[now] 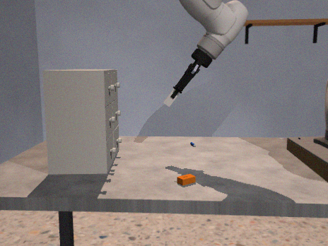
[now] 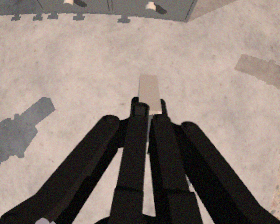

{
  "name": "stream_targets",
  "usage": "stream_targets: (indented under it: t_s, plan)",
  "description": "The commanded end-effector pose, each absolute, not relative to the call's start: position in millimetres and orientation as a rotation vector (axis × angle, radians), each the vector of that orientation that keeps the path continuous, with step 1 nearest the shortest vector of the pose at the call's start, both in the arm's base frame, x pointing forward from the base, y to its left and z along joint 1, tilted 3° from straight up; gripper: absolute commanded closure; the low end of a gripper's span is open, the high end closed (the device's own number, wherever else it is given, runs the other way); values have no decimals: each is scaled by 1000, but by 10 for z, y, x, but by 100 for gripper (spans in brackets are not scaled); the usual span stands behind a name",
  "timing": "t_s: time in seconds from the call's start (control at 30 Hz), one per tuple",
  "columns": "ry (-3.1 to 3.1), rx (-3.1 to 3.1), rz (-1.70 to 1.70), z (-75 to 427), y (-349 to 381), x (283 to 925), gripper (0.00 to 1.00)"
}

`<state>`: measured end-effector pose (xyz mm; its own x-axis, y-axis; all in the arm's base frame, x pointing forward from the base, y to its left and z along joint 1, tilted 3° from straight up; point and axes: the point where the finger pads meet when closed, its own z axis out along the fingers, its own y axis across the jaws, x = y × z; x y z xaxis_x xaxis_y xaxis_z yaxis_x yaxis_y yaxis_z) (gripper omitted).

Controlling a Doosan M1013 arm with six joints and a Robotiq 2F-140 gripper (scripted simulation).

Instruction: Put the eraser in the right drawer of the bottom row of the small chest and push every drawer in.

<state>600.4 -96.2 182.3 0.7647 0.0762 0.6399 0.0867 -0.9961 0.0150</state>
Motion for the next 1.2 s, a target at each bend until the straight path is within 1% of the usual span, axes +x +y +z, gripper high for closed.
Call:
stream_targets:
  t_s: [0.0, 0.1, 0.37, 0.6, 1.17]
  plan:
    - [-111, -3043, -799, 1907, -940, 5943, 100]
    - [-110, -3055, -757, 1929, -943, 5919, 100]
    - [-108, -3125, -432, 2094, -951, 5736, 100]
    - [-107, -3151, -228, 2197, -957, 5623, 100]
    - [-105, -3162, -65, 2278, -961, 5534, 100]
